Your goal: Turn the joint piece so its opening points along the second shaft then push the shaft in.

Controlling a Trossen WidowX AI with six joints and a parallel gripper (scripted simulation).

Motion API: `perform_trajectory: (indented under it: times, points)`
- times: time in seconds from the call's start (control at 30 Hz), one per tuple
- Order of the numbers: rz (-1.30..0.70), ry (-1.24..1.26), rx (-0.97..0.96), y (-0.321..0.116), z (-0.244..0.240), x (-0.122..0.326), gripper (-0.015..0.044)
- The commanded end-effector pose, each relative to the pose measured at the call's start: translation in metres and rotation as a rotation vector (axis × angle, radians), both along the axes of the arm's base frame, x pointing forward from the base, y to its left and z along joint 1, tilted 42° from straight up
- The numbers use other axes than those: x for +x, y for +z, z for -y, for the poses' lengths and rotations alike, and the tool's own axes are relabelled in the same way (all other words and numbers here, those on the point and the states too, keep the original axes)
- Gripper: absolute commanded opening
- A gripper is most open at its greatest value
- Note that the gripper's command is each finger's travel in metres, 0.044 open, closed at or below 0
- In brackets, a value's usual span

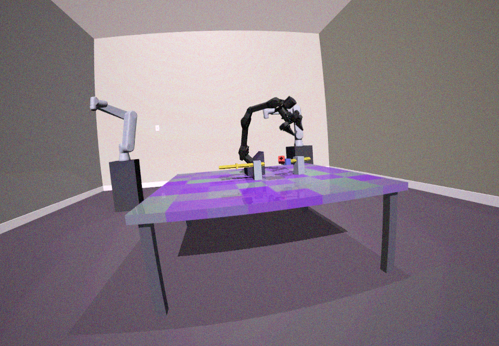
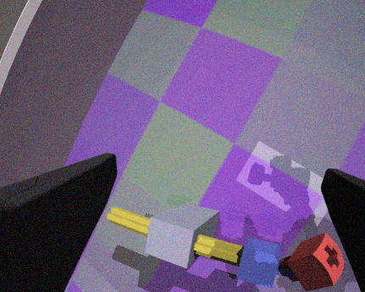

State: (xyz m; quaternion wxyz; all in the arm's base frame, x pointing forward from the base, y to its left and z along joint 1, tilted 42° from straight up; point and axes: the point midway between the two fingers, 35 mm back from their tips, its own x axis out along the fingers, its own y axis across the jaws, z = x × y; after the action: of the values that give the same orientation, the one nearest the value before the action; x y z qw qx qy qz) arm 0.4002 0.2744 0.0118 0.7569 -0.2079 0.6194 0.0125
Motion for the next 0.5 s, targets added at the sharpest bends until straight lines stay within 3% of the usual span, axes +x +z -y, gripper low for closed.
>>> perform_trajectory:
  times: [0.0, 0.47]
  points:
    - [-0.002, -0.107, -0.074, 0.004, 0.029, 0.003, 0.044]
    - [-0.003, -0.45, -0.371, 0.026, 0.136, 0.002, 0.044]
